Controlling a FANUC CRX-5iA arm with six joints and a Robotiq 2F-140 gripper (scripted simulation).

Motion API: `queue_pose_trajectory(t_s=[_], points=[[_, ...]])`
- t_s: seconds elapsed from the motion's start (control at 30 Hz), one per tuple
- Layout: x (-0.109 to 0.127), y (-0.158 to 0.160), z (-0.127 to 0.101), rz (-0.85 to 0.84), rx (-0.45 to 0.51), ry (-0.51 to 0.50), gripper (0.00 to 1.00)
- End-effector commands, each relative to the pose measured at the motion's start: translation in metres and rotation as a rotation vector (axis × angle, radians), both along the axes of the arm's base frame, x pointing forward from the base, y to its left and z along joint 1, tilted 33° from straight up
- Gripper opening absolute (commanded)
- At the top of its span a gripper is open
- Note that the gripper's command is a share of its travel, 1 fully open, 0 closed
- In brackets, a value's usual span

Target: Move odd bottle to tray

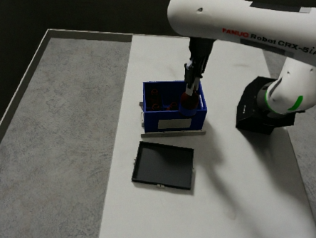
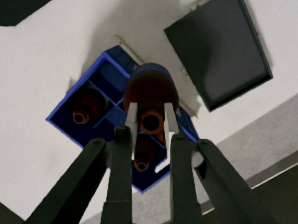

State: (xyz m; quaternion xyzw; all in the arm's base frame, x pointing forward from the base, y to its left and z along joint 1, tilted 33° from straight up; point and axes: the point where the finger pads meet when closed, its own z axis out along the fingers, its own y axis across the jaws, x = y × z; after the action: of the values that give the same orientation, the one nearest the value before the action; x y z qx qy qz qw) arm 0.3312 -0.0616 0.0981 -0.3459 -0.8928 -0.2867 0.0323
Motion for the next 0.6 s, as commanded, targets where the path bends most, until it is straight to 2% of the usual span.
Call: queue_pose_trajectory(t_s=[0.0, 0.57], points=[[0.003, 0.004, 0.003, 0.000, -0.001, -0.001, 0.10], [0.020, 0.028, 0.022, 0.000, -0.001, -0.001, 0.10]])
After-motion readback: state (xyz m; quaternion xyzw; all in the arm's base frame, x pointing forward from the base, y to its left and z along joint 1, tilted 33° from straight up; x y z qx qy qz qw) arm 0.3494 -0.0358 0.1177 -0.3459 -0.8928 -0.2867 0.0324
